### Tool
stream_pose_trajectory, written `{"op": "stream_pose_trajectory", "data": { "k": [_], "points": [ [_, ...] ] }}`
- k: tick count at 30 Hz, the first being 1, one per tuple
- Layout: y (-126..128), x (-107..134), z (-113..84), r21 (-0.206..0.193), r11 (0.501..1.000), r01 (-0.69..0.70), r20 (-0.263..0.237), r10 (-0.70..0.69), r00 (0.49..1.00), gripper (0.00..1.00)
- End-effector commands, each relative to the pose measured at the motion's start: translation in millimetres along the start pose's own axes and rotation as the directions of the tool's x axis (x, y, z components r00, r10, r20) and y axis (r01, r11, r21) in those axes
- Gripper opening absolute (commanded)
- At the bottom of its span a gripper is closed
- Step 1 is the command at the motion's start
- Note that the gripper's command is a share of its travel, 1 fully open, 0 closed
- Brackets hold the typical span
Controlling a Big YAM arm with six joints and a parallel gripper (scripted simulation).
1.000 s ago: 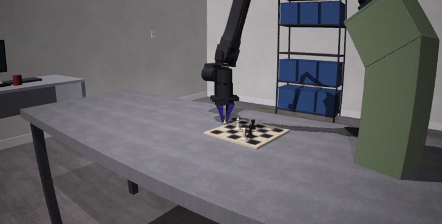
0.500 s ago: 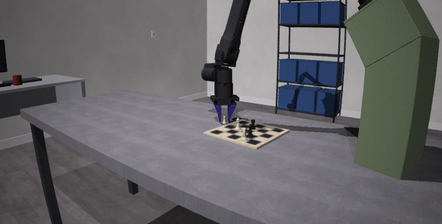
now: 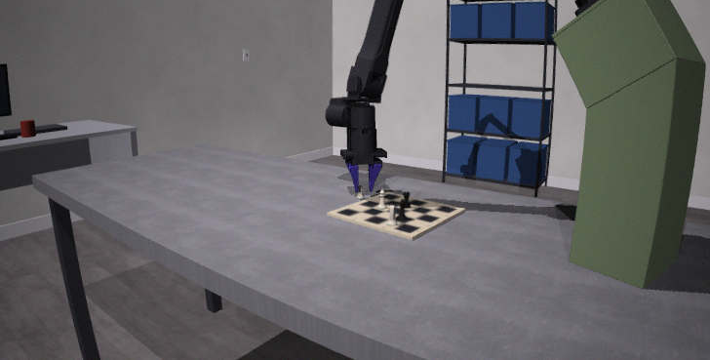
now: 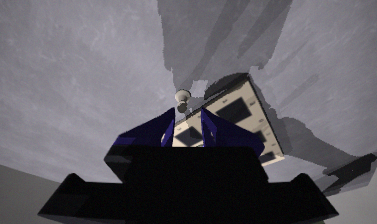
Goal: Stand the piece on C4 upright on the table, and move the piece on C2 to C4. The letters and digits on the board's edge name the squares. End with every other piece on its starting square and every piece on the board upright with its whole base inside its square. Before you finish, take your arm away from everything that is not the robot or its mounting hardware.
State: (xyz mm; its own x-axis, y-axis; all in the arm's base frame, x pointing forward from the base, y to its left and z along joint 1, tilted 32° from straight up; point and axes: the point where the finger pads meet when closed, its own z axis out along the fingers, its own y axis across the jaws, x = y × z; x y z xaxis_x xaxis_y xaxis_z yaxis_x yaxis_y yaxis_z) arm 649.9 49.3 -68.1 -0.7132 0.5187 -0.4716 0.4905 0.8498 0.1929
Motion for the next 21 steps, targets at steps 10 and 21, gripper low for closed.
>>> {"op": "stream_pose_trajectory", "data": {
  "k": [10,21],
  "points": [
    [18.9,-13.2,-78.6,-0.033,0.999,-0.003,0.035,0.004,0.999,0.33],
    [14.5,-5.0,-87.2,-0.021,1.000,0.002,0.020,-0.002,1.000,1.00]
  ]
}}
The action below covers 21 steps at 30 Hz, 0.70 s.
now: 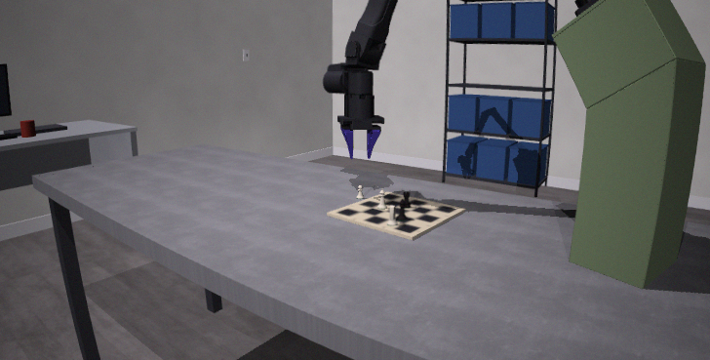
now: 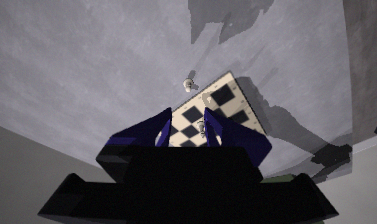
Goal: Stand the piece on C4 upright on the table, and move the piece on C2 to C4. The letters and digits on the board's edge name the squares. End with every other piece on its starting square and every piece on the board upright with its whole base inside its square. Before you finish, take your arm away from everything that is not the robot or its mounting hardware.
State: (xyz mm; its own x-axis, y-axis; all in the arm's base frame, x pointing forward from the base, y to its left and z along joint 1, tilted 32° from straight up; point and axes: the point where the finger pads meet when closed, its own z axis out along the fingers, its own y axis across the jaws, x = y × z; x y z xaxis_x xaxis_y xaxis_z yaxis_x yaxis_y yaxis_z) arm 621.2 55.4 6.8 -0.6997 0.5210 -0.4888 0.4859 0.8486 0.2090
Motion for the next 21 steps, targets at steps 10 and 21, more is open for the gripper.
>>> {"op": "stream_pose_trajectory", "data": {
  "k": [10,21],
  "points": [
    [11.3,3.6,-8.6,-0.009,1.000,0.006,0.003,-0.006,1.000,1.00],
    [11.3,3.6,-8.6,-0.009,1.000,0.006,0.003,-0.006,1.000,1.00]
  ]
}}
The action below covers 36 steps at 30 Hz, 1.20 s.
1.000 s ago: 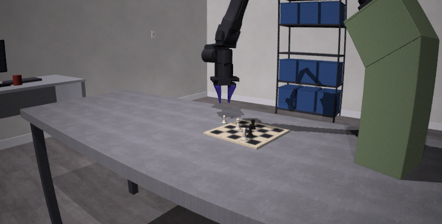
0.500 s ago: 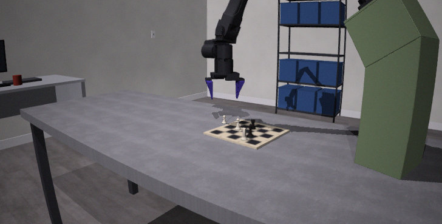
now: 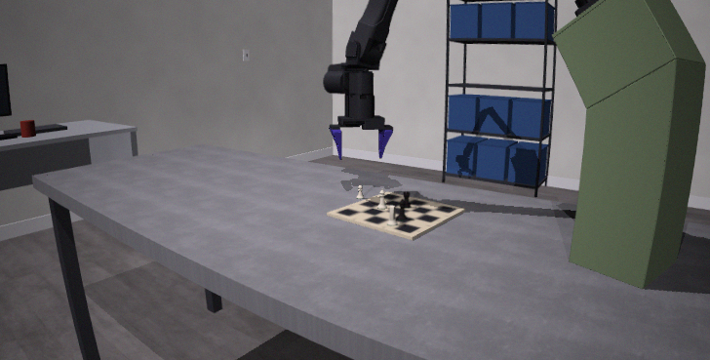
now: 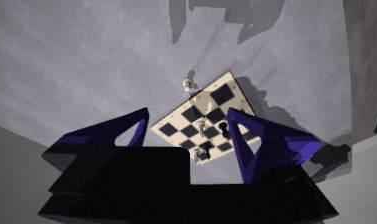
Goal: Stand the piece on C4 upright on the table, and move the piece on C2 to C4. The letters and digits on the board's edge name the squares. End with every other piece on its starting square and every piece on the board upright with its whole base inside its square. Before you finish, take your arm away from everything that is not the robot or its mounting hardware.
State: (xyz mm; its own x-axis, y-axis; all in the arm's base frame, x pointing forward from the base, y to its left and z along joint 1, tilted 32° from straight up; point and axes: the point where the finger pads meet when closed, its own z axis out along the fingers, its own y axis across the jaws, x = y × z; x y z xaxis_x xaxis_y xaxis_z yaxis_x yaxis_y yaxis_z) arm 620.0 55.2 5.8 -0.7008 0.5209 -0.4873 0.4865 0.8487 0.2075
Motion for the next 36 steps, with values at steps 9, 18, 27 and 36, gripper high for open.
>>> {"op": "stream_pose_trajectory", "data": {
  "k": [9,18,27,36],
  "points": [
    [-13.1,32.0,-12.5,-0.020,0.926,0.377,0.041,-0.376,0.926,1.00],
    [-62.6,89.3,-13.0,0.000,0.694,0.720,0.013,-0.720,0.694,1.00],
    [-67.7,93.5,-14.4,0.008,0.531,0.848,0.048,-0.847,0.530,0.36],
    [-68.3,94.2,-14.3,0.007,0.530,0.848,0.044,-0.847,0.529,0.36]
  ]
}}
